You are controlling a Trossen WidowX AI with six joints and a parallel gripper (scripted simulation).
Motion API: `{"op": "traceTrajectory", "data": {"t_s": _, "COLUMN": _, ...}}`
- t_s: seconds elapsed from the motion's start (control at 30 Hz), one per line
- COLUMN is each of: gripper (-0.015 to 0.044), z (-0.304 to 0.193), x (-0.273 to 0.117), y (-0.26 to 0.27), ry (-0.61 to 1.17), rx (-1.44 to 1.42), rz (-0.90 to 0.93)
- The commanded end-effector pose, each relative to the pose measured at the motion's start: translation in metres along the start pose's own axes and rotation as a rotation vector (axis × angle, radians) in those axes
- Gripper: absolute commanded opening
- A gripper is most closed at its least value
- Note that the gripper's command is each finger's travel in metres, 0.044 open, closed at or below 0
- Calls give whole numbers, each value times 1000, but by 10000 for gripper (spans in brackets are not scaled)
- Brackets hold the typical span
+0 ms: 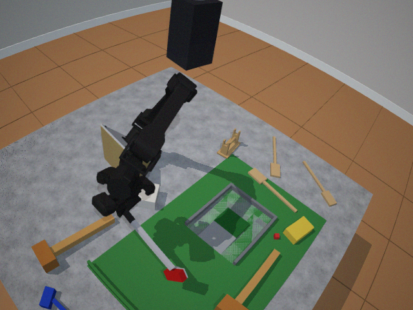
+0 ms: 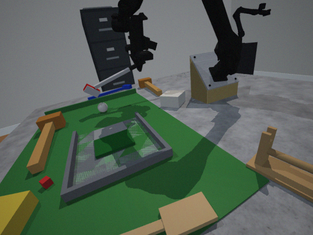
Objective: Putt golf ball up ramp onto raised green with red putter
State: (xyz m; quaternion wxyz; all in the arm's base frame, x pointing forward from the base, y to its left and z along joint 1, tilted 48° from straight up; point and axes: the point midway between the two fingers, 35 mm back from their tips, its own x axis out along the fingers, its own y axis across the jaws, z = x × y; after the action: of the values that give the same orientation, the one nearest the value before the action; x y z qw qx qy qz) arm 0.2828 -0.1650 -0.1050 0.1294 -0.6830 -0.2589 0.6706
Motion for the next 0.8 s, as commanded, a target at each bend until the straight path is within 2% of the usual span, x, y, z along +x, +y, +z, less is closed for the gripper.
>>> {"op": "traceTrajectory", "data": {"t_s": 0.0, "gripper": 0, "z": 3, "x": 23, "y": -1, "ry": -6, "rx": 11, "rz": -10}}
{"op": "traceTrajectory", "data": {"t_s": 0.77, "gripper": 0, "z": 3, "x": 58, "y": -2, "ry": -5, "rx": 11, "rz": -11}}
